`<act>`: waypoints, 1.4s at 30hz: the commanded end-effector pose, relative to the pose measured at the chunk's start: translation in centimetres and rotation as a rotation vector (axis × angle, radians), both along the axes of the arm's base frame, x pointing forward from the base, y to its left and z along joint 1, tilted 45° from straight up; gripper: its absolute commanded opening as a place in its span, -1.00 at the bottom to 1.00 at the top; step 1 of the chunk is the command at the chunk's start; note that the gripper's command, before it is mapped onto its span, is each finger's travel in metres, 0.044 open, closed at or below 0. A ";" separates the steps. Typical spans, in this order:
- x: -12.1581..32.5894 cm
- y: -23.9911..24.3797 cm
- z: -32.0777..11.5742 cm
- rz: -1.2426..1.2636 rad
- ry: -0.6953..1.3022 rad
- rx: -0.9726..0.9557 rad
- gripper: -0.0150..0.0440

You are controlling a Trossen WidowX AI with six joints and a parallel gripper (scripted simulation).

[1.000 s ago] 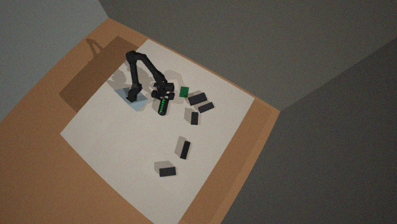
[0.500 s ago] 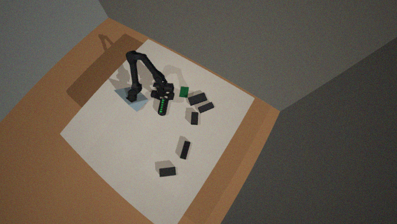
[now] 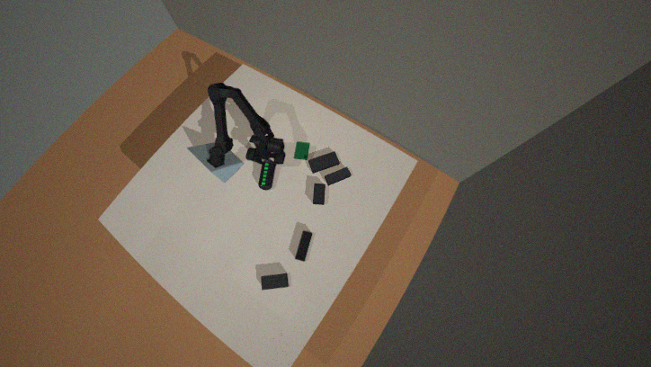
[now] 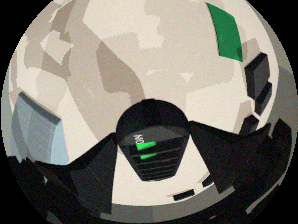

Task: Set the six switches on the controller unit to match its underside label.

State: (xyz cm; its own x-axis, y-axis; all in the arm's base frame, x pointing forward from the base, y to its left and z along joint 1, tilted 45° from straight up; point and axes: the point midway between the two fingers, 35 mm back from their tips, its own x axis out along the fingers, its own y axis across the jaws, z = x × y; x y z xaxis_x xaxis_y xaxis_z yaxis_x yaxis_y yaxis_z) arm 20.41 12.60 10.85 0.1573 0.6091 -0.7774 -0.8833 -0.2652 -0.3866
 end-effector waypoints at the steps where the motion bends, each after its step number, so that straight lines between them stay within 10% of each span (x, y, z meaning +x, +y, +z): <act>1: 0.2 -0.5 0.1 -0.004 0.000 0.002 0.65; 42: 0.9 -3.8 0.7 0.029 0.023 0.074 0.65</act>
State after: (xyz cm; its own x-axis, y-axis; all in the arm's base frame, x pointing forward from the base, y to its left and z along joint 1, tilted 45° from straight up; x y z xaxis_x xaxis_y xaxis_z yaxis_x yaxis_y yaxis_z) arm 21.04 9.29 11.55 0.1168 0.6716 -0.7317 -0.8847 -0.2645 -0.3840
